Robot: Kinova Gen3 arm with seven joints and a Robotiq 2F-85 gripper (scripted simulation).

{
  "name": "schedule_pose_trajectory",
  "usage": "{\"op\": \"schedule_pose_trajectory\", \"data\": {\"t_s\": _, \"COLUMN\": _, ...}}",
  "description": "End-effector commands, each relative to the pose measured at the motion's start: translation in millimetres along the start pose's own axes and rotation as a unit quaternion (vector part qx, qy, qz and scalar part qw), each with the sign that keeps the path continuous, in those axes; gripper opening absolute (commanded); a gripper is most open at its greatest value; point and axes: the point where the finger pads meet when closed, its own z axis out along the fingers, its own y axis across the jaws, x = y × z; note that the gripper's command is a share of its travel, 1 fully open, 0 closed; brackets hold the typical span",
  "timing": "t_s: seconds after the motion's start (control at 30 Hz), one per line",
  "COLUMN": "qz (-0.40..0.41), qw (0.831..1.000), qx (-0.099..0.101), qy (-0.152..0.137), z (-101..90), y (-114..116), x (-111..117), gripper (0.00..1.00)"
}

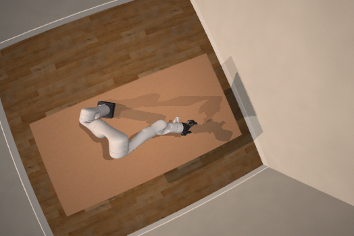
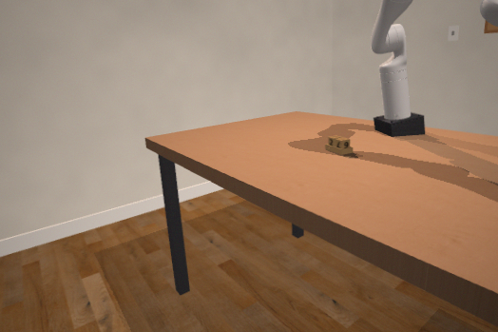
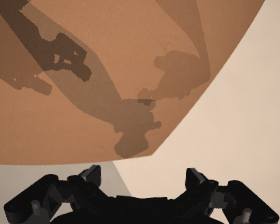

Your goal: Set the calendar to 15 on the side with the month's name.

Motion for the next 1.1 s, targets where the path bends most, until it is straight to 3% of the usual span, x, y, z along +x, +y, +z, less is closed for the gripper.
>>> {"op": "schedule_pose_trajectory", "data": {"t_s": 0.0, "qz": 0.000, "qw": 1.000, "qx": -0.002, "qy": -0.003, "z": -2.4, "y": 3, "x": -4, "gripper": 1.00}}
{"op": "schedule_pose_trajectory", "data": {"t_s": 0.1, "qz": 0.000, "qw": 1.000, "qx": -0.002, "qy": -0.003, "z": -2.4, "y": 3, "x": -4, "gripper": 1.00}}
{"op": "schedule_pose_trajectory", "data": {"t_s": 0.13, "qz": -0.007, "qw": 1.000, "qx": 0.016, "qy": 0.006, "z": -8.5, "y": -18, "x": -5, "gripper": 1.00}}
{"op": "schedule_pose_trajectory", "data": {"t_s": 0.37, "qz": -0.007, "qw": 1.000, "qx": 0.016, "qy": 0.006, "z": -8.5, "y": -18, "x": -5, "gripper": 1.00}}
{"op": "schedule_pose_trajectory", "data": {"t_s": 0.4, "qz": -0.012, "qw": 0.999, "qx": 0.036, "qy": 0.015, "z": -15.8, "y": -39, "x": -6, "gripper": 1.00}}
{"op": "schedule_pose_trajectory", "data": {"t_s": 0.67, "qz": -0.012, "qw": 0.999, "qx": 0.036, "qy": 0.015, "z": -15.8, "y": -39, "x": -6, "gripper": 1.00}}
{"op": "schedule_pose_trajectory", "data": {"t_s": 0.7, "qz": -0.016, "qw": 0.998, "qx": 0.055, "qy": 0.025, "z": -24.1, "y": -61, "x": -6, "gripper": 1.00}}
{"op": "schedule_pose_trajectory", "data": {"t_s": 0.93, "qz": -0.016, "qw": 0.998, "qx": 0.055, "qy": 0.025, "z": -24.1, "y": -61, "x": -6, "gripper": 1.00}}
{"op": "schedule_pose_trajectory", "data": {"t_s": 0.97, "qz": -0.019, "qw": 0.996, "qx": 0.075, "qy": 0.034, "z": -33.6, "y": -83, "x": -7, "gripper": 1.00}}
{"op": "schedule_pose_trajectory", "data": {"t_s": 1.07, "qz": -0.019, "qw": 0.996, "qx": 0.075, "qy": 0.034, "z": -33.6, "y": -83, "x": -7, "gripper": 1.00}}
